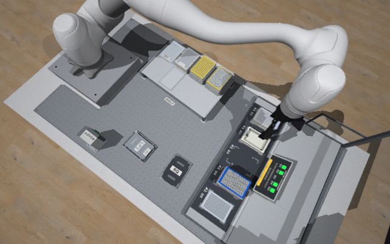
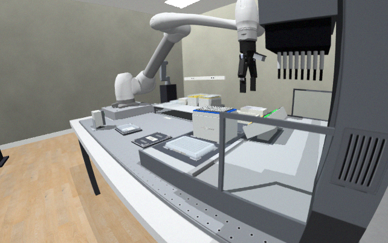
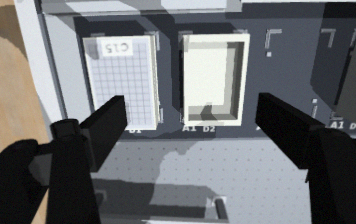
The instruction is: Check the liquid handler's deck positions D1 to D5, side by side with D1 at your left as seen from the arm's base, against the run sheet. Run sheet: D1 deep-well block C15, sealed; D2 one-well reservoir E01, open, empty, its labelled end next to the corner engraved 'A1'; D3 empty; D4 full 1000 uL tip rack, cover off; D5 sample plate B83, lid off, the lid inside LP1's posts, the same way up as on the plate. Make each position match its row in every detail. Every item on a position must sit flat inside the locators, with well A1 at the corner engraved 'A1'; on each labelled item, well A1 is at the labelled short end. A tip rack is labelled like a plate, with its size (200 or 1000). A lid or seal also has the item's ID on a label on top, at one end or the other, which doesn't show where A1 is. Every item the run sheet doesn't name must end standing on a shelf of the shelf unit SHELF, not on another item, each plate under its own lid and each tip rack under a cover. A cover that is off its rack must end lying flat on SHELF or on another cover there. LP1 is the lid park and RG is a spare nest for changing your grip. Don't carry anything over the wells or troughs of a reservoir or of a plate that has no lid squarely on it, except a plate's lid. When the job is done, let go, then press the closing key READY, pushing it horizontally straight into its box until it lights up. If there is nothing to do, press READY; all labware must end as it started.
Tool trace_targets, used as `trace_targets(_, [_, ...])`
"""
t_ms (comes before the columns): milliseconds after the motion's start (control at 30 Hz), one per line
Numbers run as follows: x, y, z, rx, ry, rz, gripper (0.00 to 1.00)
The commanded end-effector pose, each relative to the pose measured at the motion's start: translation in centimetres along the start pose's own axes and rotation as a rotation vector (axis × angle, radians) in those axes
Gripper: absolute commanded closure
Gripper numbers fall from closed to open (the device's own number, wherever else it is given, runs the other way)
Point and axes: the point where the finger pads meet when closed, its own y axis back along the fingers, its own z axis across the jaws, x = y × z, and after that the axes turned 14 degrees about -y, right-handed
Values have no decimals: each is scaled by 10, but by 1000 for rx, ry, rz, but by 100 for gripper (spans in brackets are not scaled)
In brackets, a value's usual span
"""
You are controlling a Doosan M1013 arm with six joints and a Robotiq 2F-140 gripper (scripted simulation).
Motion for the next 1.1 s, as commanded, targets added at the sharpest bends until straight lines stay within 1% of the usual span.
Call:
trace_targets(0, [-4, 2, -17, 1, 0, 1, 21])
trace_targets(133, [-9, 2, -36, 1, 0, 1, 21])
trace_targets(200, [-9, 2, -36, 1, 0, 1, 21])
trace_targets(533, [-20, 2, -84, 1, 0, 1, 21])
trace_targets(1067, [-20, 2, -84, 1, 0, 1, 21])
